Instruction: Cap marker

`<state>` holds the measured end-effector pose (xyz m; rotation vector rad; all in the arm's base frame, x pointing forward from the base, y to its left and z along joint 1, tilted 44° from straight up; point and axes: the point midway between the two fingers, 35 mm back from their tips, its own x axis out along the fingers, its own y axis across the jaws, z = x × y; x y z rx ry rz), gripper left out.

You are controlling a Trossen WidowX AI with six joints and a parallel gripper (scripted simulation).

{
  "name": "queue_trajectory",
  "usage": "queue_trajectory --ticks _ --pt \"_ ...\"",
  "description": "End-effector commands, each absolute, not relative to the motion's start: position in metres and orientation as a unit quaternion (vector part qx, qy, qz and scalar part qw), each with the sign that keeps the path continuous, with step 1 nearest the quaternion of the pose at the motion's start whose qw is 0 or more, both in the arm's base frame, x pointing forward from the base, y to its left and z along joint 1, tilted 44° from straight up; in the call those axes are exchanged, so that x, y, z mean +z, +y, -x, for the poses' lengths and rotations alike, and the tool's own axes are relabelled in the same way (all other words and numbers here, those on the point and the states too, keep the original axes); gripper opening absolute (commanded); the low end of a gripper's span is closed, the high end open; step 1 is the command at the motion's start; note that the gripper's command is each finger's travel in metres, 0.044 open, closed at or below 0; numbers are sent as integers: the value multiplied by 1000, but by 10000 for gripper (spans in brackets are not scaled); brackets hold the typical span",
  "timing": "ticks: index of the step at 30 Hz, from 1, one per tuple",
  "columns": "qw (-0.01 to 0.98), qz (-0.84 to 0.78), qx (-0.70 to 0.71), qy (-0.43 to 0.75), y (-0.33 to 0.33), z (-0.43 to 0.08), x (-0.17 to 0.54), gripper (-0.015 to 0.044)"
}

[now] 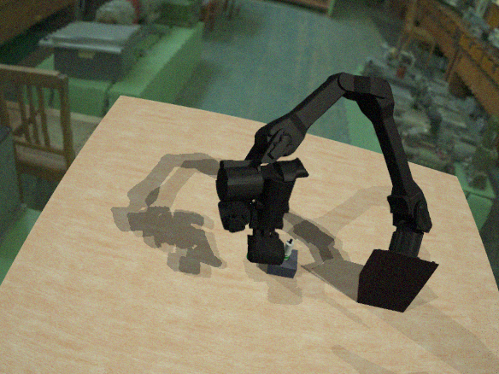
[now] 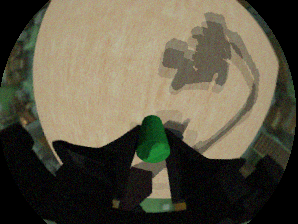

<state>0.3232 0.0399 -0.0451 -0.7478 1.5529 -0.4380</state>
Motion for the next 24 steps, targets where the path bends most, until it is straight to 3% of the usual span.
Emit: queue_trajectory --ticks 1,24 --pt "627 330 -191 680 35 -316 -37 0" --pt "625 331 -191 681 10 -277 6 0"
